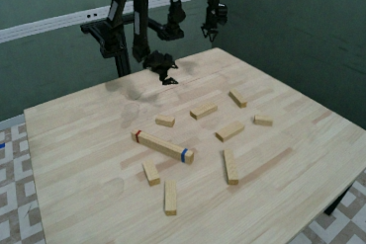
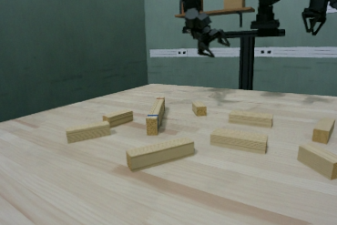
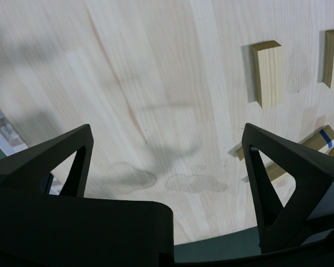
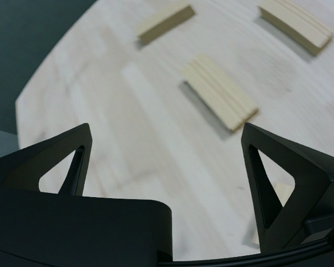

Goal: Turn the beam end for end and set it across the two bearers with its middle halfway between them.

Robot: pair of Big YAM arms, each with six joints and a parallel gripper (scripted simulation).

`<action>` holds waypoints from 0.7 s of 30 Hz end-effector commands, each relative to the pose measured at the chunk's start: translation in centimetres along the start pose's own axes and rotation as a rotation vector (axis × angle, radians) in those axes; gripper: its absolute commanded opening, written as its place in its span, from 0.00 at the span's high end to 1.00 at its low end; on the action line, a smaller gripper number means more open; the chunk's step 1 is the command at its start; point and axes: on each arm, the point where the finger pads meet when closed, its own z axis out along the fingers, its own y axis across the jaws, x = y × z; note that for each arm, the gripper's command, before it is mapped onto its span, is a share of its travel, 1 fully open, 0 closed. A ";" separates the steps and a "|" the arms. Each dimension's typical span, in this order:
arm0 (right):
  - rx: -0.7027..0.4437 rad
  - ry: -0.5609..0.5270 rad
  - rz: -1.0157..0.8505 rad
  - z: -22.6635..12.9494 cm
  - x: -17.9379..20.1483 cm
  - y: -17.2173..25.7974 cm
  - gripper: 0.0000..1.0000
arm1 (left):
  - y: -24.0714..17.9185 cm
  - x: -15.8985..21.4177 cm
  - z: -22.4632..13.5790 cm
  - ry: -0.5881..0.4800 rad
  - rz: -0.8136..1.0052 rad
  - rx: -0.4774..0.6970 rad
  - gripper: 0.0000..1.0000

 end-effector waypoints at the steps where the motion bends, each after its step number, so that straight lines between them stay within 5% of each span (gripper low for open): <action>1: 0.047 0.085 -0.155 -1.0 2.0 -5.9 0.00 | -3.5 -0.2 1.6 -0.104 -0.101 -0.022 0.00; 21: 0.326 0.219 -0.273 -5.9 5.9 -26.1 0.00 | -20.3 3.1 10.7 -0.358 -0.037 -0.015 0.00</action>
